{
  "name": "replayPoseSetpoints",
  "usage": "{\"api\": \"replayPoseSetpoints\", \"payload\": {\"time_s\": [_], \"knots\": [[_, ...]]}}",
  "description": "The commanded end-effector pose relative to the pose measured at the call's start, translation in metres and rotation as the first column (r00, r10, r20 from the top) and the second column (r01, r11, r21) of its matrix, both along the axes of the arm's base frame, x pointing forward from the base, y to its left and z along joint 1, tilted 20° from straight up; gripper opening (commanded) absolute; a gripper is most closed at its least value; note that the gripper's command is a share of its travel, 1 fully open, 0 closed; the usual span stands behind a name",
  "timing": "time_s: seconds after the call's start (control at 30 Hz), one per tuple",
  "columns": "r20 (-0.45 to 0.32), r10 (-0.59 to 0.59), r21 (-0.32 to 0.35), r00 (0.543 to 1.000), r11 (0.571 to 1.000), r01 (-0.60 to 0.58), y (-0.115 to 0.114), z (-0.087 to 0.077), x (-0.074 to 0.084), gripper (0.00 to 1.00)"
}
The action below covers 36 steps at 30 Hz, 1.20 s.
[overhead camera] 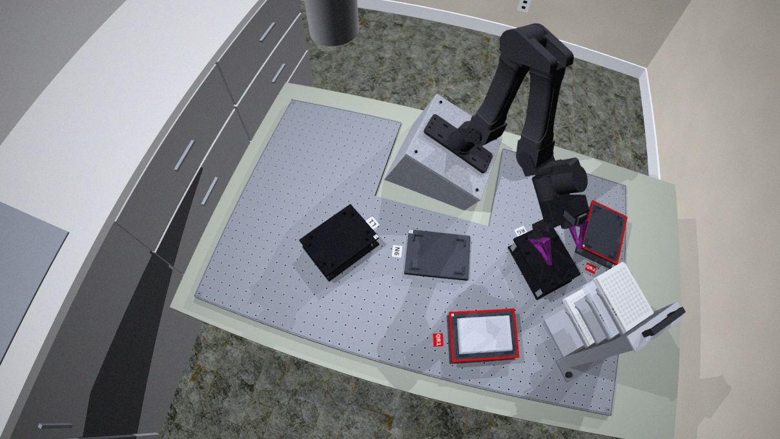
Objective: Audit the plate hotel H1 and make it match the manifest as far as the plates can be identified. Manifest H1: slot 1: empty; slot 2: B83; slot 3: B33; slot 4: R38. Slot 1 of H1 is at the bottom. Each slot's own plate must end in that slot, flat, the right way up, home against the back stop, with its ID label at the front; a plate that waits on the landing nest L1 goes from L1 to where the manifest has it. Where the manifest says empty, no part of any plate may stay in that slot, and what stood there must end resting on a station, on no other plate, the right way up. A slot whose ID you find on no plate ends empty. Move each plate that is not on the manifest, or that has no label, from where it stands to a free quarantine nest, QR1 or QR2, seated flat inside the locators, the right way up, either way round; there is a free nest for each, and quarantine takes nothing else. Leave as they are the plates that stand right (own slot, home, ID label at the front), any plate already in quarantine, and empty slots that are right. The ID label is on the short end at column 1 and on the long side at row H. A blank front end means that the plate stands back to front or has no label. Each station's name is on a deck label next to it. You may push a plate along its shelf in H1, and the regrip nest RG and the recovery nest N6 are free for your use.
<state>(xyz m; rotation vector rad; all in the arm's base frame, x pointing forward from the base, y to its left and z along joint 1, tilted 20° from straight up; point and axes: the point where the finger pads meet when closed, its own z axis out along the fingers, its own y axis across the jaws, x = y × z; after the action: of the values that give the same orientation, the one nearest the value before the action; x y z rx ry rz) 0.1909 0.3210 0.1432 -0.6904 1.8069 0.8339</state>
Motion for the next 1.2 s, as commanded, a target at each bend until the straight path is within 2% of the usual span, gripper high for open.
{"api": "replayPoseSetpoints", "payload": {"time_s": [0.0, 0.07, 0.67, 1.17], "knots": [[0.022, -0.017, 0.052, 1.0, 0.998, 0.016, 0.002, 0.016, 0.004, 1.0], [0.022, -0.027, 0.048, 0.999, 0.998, 0.026, 0.006, 0.017, 0.012, 1.0], [0.029, -0.014, 0.044, 0.999, 0.999, 0.012, 0.026, 0.023, 0.028, 1.0], [0.035, -0.015, 0.053, 0.999, 0.999, 0.013, 0.026, 0.028, 0.027, 1.0]]}}
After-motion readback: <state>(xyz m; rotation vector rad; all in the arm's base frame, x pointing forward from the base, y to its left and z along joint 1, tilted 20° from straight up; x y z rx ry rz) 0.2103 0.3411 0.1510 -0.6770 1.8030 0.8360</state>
